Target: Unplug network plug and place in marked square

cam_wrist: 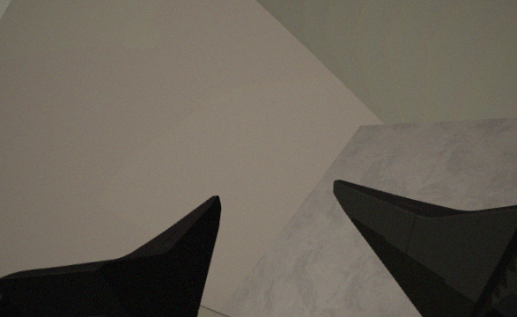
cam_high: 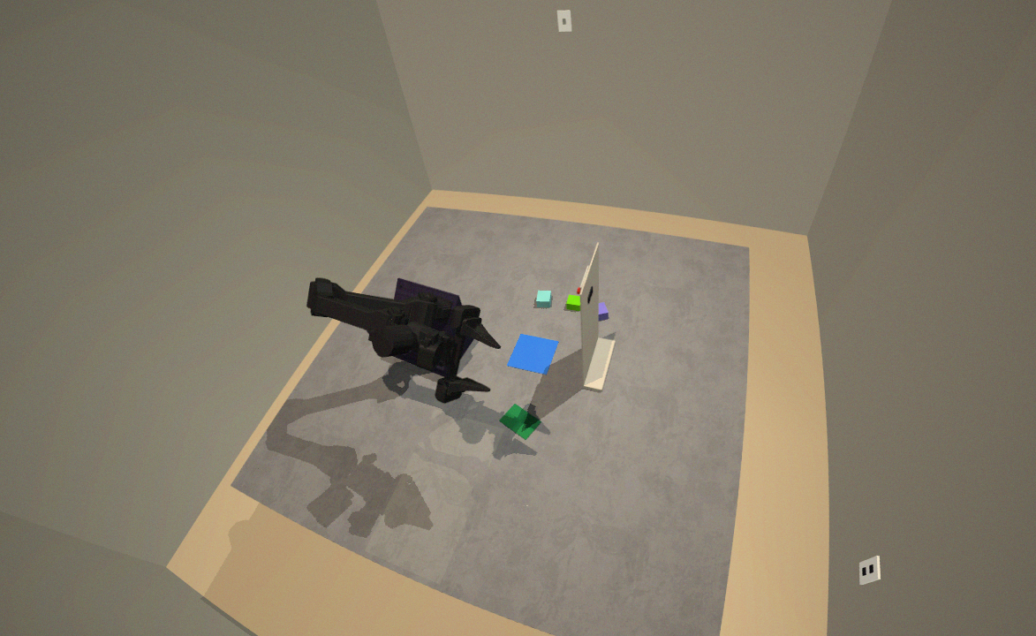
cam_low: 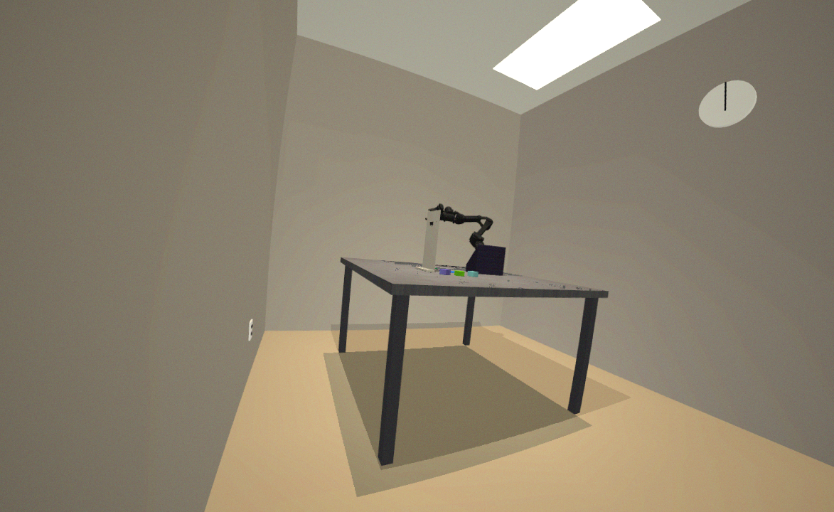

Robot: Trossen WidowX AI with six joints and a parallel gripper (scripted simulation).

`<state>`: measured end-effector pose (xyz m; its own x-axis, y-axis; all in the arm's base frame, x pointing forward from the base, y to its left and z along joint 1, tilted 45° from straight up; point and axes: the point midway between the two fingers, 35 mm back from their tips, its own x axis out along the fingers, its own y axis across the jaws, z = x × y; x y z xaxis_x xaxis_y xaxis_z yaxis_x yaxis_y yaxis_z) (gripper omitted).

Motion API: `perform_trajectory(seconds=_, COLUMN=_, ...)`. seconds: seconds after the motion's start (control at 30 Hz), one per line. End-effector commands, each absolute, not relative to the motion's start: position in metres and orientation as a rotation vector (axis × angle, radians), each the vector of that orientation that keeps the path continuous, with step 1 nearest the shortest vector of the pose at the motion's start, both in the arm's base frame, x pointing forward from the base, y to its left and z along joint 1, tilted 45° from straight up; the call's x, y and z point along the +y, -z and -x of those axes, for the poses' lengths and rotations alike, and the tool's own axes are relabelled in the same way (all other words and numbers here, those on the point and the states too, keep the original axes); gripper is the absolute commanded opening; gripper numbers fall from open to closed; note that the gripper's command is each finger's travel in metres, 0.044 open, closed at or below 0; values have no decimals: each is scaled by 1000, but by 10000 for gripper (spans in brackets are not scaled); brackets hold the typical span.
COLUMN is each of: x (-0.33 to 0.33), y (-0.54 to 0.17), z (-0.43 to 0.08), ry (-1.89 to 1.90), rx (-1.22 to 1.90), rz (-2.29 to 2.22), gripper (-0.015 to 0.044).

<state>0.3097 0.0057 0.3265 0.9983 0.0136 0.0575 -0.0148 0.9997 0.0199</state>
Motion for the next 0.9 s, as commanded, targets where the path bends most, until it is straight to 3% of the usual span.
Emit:
perform_trajectory(seconds=0.0, x=6, y=-326, z=-310, ry=-15, rx=-56, rz=-23, gripper=374)
perform_trajectory(seconds=0.27, x=26, y=-292, z=-334, ry=-57, rx=-14, rz=-121, gripper=164)
perform_trajectory(seconds=0.87, x=80, y=-200, z=-359, ry=-137, rx=103, rz=-352, gripper=156)
